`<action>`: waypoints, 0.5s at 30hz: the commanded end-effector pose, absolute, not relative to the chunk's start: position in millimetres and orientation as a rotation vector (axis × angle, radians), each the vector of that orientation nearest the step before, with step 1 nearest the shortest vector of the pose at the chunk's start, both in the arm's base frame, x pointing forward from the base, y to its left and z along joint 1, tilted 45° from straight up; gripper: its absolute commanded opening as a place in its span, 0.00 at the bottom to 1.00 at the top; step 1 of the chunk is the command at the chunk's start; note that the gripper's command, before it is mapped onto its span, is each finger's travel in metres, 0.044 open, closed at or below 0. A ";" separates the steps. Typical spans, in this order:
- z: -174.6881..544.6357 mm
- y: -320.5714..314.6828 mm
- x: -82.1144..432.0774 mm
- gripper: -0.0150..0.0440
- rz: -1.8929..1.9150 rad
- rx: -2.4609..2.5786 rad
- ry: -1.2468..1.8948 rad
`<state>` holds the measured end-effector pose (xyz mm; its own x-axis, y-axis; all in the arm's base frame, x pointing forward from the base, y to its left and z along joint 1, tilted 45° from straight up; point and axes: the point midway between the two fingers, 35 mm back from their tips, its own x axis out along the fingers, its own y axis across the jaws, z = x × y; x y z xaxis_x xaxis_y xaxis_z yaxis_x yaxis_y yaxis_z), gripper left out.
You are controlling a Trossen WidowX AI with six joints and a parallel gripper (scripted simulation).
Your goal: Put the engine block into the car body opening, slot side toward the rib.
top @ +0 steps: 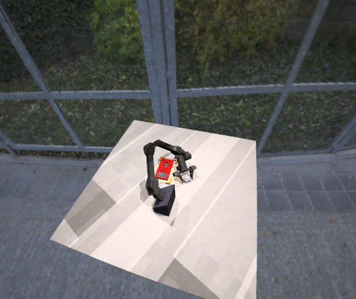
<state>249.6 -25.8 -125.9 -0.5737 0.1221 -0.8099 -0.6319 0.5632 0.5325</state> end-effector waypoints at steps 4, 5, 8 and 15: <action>-126.1 -25.8 249.7 1.00 1.090 -0.412 1.924; -126.1 -25.8 249.7 1.00 1.090 -0.412 1.924; -121.2 -27.3 252.7 1.00 1.095 -0.405 1.922; -97.8 -33.1 267.7 1.00 1.095 -0.404 1.921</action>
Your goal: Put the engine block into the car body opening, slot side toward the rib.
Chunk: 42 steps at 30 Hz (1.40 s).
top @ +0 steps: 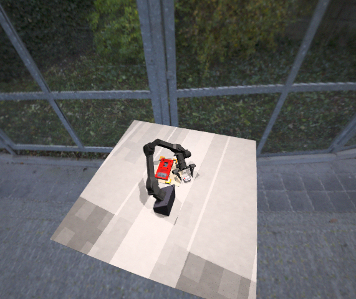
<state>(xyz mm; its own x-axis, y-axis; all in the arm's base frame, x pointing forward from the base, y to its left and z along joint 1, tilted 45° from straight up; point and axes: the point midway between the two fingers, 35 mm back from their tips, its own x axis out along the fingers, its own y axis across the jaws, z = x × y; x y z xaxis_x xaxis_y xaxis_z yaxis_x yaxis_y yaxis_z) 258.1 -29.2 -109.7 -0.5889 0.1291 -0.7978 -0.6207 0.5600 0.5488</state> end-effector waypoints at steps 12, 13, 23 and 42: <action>-88.6 -35.3 273.6 1.00 1.095 -0.404 1.920; -88.6 -35.3 273.6 1.00 1.095 -0.404 1.920; -91.9 -35.2 268.7 1.00 1.101 -0.399 1.940; -91.6 -37.3 269.5 1.00 1.083 -0.387 1.938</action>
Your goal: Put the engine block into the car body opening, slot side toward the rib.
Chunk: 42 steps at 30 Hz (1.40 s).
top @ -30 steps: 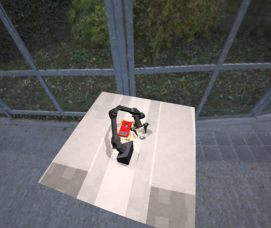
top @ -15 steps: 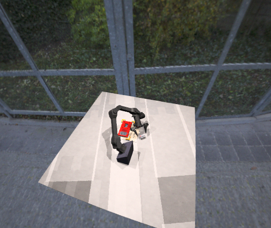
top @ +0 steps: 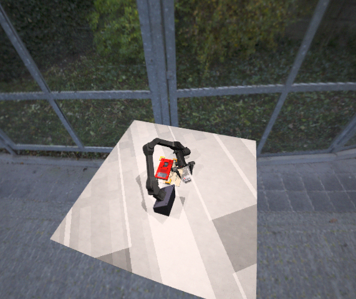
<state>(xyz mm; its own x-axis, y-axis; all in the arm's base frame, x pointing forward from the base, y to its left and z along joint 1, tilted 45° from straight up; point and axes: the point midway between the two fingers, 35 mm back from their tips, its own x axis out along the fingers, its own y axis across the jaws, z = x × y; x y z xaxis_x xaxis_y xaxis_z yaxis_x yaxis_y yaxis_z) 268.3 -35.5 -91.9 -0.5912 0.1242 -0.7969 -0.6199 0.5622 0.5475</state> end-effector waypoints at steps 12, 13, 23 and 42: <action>-91.6 -51.5 268.9 1.00 1.167 -0.349 1.763; -91.9 -51.7 268.2 1.00 1.195 -0.355 1.735; -93.9 -54.2 261.7 1.00 1.433 -0.440 1.431; -93.9 -59.3 252.8 1.00 1.682 -0.713 0.780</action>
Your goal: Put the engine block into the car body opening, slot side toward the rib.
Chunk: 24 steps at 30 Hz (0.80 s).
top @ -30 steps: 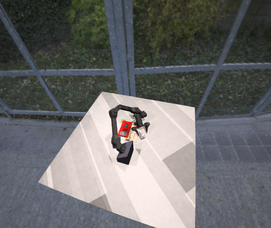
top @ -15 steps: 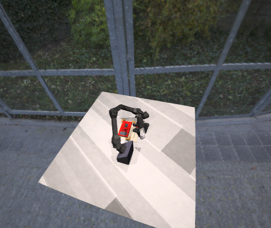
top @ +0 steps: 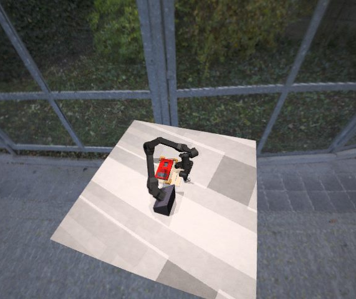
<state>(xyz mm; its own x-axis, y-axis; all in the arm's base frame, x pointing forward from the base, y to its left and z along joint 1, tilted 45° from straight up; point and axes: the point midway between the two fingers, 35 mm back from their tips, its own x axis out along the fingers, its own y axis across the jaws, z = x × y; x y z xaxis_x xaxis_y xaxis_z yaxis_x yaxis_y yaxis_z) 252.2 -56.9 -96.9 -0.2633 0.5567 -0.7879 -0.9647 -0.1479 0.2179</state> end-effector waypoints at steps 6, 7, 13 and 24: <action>-92.7 -61.1 250.6 1.00 1.704 -0.826 0.571; -92.4 -61.5 250.3 1.00 1.705 -0.847 0.536; -90.6 -63.7 248.4 1.00 1.697 -0.977 0.332; -87.3 -66.3 246.1 1.00 1.659 -1.151 0.087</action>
<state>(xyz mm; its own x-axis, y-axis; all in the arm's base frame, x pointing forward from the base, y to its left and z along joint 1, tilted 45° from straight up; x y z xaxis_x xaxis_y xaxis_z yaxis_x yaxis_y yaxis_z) 244.4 -64.8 -90.0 0.0104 0.7038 -0.7103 -0.7945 -0.4255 -0.4332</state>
